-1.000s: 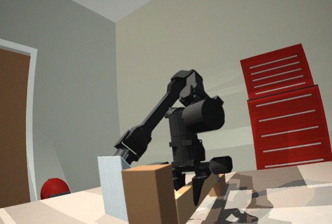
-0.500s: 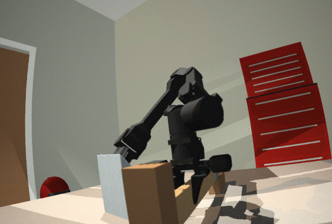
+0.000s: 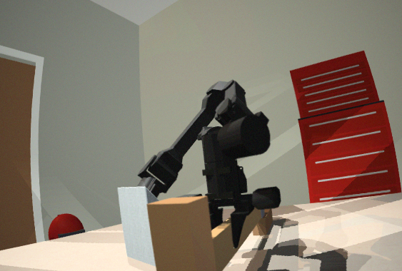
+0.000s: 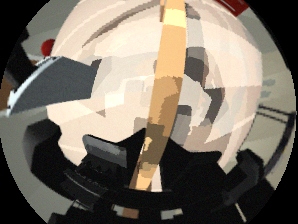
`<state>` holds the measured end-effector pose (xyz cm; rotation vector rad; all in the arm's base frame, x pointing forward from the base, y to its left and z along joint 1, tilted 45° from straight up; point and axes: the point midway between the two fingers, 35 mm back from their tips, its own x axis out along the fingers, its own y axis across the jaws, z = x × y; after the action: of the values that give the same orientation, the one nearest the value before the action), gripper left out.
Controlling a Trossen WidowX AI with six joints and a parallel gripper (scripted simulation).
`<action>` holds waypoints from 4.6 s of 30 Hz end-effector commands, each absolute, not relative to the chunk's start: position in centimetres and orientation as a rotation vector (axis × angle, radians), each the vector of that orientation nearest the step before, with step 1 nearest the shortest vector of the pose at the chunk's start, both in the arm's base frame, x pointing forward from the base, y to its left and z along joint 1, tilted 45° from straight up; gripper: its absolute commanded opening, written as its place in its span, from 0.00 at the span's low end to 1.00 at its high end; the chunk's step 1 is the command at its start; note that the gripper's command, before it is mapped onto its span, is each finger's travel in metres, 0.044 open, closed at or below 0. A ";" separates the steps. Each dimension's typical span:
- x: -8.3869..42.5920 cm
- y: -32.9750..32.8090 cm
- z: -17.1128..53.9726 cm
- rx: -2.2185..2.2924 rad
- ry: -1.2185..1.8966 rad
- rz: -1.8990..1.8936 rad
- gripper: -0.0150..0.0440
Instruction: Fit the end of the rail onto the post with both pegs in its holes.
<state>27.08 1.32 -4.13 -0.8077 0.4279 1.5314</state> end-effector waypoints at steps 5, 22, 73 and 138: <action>27.3 0.9 -4.3 -0.813 0.429 1.524 0.25; 27.4 0.6 -4.6 -0.814 0.429 1.524 0.25; 27.7 -0.4 -5.5 -0.814 0.429 1.524 0.25; 27.8 -0.8 -6.2 -0.809 0.429 1.531 1.00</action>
<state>27.82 -0.85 -6.18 -0.8084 0.4289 1.5314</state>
